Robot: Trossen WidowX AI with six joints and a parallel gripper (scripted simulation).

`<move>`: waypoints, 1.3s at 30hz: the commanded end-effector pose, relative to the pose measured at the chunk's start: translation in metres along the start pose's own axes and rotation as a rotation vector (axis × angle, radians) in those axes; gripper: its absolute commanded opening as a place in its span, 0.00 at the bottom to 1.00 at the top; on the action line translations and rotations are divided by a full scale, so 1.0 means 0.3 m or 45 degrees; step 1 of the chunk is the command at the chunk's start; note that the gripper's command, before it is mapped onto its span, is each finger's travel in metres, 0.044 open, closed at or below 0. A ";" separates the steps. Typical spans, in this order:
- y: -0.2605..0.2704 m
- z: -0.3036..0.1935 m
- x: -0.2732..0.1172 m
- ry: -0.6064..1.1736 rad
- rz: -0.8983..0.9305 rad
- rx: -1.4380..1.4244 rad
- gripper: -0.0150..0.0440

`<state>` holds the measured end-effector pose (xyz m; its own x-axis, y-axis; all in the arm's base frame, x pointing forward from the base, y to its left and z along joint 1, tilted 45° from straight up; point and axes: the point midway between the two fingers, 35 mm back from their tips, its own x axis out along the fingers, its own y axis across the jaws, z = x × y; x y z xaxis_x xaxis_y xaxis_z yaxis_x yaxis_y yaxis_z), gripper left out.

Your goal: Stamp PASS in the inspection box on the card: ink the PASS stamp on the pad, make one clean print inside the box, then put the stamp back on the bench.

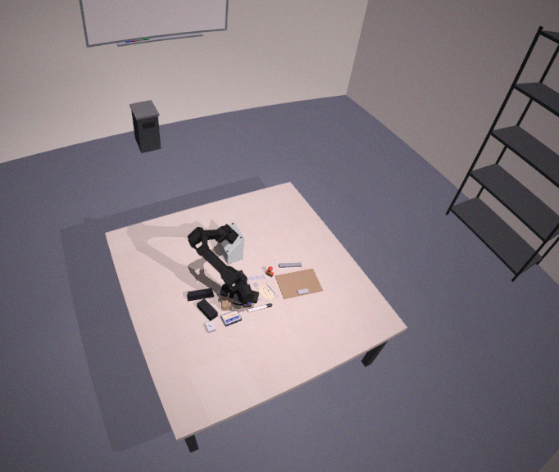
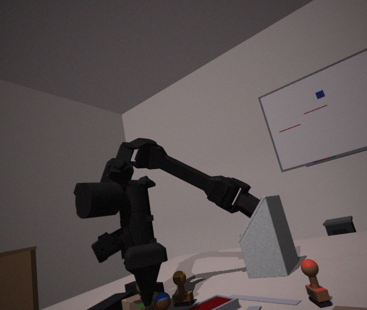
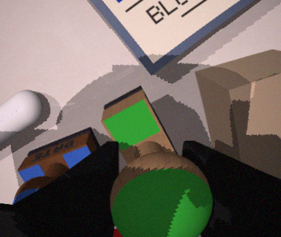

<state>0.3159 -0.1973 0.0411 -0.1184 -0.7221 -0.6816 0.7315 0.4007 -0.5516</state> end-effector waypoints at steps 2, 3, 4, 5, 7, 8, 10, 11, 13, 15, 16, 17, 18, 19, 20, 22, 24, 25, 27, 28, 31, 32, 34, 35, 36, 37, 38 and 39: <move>-0.004 -0.009 0.033 0.010 -0.005 -0.008 0.25; -0.004 -0.009 0.038 0.009 -0.005 -0.008 0.25; -0.005 -0.010 0.043 0.009 -0.005 -0.008 0.25; -0.005 -0.010 0.049 0.009 -0.005 -0.008 0.25; -0.006 -0.011 0.059 0.009 -0.006 -0.008 0.25; -0.006 -0.011 0.064 0.008 -0.006 -0.008 0.25; -0.007 -0.012 0.067 0.008 -0.007 -0.008 0.25; -0.007 -0.012 0.067 0.008 -0.007 -0.008 0.25; -0.005 -0.006 0.058 0.001 -0.007 -0.001 0.30; -0.005 -0.006 0.058 0.001 -0.007 -0.001 0.39; -0.005 -0.006 0.058 0.001 -0.007 -0.001 0.43; -0.005 -0.006 0.058 0.001 -0.007 -0.001 0.48; -0.005 -0.006 0.058 0.001 -0.007 -0.001 0.52; -0.005 -0.006 0.058 0.001 -0.007 -0.001 0.57; -0.005 -0.006 0.058 0.001 -0.007 -0.001 0.61; -0.005 -0.006 0.058 0.001 -0.007 -0.001 0.70; -0.005 -0.006 0.058 0.001 -0.007 -0.001 0.70; -0.004 -0.005 0.050 0.002 -0.006 -0.001 0.70; 0.005 0.002 -0.018 0.007 0.000 -0.002 0.70; 0.009 0.005 -0.075 0.010 0.003 -0.003 0.70; 0.001 0.005 -0.250 0.014 0.003 -0.007 0.70; -0.006 0.002 -0.296 0.014 0.001 -0.008 0.70; -0.013 0.000 -0.332 0.013 -0.002 -0.009 0.70; -0.013 0.000 -0.332 0.013 -0.002 -0.009 0.70; -0.013 0.000 -0.332 0.013 -0.002 -0.009 0.70; -0.013 0.000 -0.332 0.013 -0.002 -0.009 0.70; -0.013 0.000 -0.332 0.013 -0.002 -0.009 0.70; -0.013 0.000 -0.332 0.013 -0.002 -0.009 0.70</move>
<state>0.3285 -0.1246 0.1135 -0.1017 -0.7220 -0.6844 0.7268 0.4158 -0.5467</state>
